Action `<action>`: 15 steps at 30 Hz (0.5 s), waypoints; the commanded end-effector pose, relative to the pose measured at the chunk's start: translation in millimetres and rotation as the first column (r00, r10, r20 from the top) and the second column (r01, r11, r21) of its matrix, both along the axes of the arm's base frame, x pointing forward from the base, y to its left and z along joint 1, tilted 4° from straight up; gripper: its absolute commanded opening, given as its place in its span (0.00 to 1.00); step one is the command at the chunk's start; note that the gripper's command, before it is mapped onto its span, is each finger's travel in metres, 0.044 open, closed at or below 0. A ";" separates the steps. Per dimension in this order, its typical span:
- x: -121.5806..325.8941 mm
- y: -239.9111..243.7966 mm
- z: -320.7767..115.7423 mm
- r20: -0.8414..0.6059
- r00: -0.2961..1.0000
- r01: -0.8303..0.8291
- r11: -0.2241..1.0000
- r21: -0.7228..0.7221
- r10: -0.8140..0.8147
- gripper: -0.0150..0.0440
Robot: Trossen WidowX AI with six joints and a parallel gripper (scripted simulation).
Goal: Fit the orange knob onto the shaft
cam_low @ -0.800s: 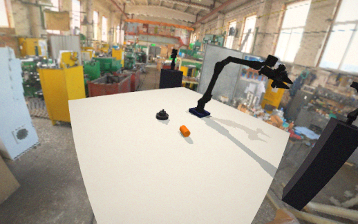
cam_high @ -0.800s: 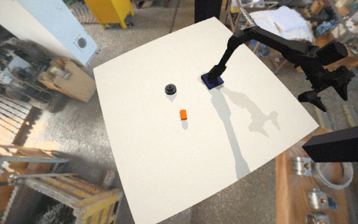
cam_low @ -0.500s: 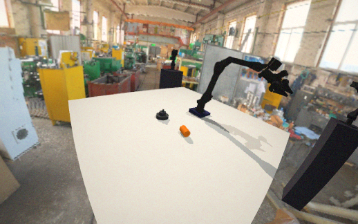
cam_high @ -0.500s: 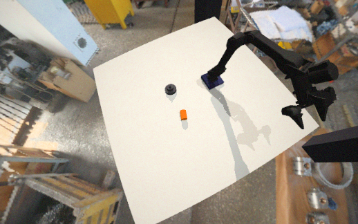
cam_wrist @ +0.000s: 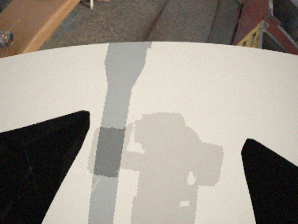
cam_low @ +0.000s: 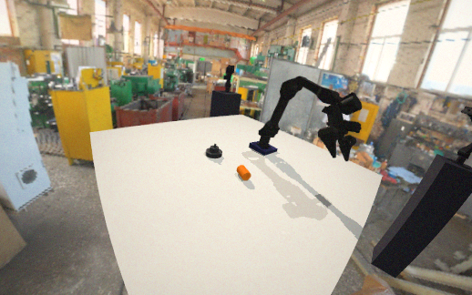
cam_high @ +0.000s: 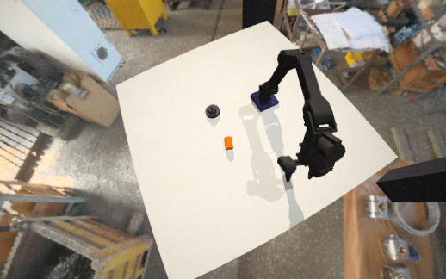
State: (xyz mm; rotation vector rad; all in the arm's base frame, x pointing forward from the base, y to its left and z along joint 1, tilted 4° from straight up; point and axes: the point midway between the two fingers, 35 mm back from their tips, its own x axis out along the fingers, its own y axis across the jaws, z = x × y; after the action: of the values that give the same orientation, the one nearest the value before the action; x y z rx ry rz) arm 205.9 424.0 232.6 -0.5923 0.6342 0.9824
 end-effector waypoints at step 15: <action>133.0 -273.3 -132.5 -0.393 0.911 -0.102 0.858 -0.503 -0.122 1.00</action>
State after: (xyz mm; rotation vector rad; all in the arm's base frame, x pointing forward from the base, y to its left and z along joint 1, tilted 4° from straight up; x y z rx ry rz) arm 340.1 197.3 117.9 -0.8840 1.1862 0.8924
